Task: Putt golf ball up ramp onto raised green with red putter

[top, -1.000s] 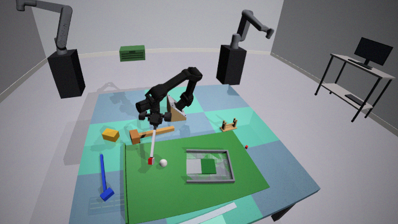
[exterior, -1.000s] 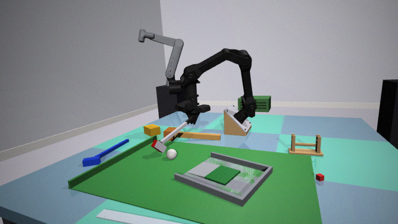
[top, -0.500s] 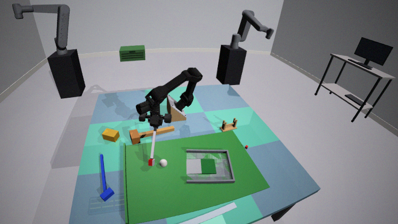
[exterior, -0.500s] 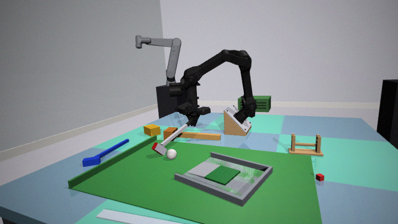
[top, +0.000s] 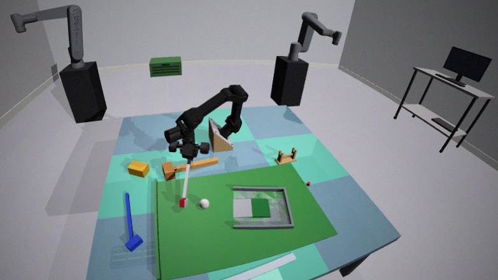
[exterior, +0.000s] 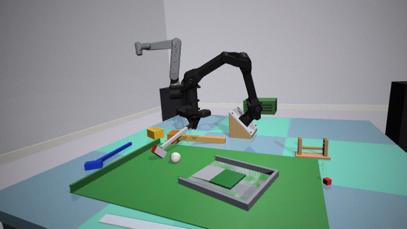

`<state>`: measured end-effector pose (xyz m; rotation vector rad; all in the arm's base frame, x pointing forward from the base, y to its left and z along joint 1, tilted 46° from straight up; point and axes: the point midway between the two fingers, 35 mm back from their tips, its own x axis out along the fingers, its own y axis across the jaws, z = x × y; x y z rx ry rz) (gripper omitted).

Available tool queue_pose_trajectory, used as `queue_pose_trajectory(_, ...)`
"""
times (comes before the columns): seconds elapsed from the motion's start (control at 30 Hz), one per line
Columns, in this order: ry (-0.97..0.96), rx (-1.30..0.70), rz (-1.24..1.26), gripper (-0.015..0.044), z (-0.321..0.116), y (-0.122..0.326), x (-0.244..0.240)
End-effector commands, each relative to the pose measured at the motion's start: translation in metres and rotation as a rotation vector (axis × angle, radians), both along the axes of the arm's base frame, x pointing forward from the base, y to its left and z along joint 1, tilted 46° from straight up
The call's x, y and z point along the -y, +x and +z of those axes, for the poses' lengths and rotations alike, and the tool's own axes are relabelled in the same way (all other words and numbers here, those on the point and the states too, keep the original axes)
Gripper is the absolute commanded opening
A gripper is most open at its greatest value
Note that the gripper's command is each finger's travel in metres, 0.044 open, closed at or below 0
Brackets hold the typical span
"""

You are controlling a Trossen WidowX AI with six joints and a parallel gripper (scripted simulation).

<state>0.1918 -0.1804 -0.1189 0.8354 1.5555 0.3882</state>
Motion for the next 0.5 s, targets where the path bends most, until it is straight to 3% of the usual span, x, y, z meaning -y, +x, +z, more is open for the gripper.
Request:
queue_pose_trajectory(0.0, -0.003, 0.006, -0.002, 0.0, -0.004, 0.0, 0.004)
queue_pose_trajectory(0.23, -0.002, 0.0, -0.001, 0.0, 0.005, 0.004, -0.004)
queue_pose_trajectory(0.47, -0.001, 0.004, -0.003, 0.0, 0.069, 0.034, -0.065)
